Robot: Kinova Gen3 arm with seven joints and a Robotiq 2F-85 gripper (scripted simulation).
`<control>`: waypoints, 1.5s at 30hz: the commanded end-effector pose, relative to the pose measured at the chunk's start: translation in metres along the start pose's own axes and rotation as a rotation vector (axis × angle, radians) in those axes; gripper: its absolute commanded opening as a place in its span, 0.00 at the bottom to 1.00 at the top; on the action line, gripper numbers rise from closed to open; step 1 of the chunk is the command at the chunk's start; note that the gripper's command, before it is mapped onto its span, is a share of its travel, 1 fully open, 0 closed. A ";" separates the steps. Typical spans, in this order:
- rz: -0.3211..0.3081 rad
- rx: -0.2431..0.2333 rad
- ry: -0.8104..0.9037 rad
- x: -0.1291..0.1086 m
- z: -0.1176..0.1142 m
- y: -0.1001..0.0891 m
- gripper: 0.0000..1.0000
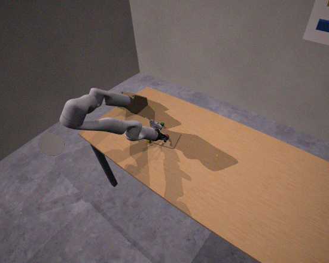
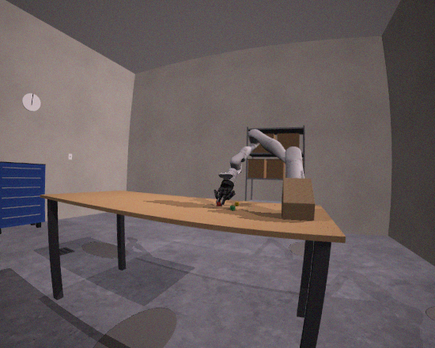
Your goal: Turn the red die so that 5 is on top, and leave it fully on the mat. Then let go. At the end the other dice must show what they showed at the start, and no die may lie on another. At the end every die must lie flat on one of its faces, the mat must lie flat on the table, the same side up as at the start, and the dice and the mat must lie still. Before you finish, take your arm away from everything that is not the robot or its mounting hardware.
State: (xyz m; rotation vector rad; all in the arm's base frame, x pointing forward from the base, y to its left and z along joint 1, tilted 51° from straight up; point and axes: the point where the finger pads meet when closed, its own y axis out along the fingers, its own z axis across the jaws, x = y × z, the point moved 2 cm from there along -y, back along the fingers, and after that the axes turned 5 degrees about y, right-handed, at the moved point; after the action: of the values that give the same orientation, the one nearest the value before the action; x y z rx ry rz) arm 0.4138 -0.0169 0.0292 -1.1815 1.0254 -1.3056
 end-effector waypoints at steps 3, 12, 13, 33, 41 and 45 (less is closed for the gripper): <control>0.003 0.011 -0.011 -0.001 0.005 0.001 0.15; 0.003 0.011 -0.011 -0.001 0.005 0.001 0.15; 0.003 0.011 -0.011 -0.001 0.005 0.001 0.15; 0.003 0.011 -0.011 -0.001 0.005 0.001 0.55; 0.003 0.011 -0.011 -0.001 0.005 0.001 0.55; 0.003 0.011 -0.011 -0.001 0.005 0.001 0.55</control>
State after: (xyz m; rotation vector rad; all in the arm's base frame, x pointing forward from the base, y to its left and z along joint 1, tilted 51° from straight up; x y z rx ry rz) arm 0.4138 -0.0169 0.0292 -1.1815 1.0254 -1.3056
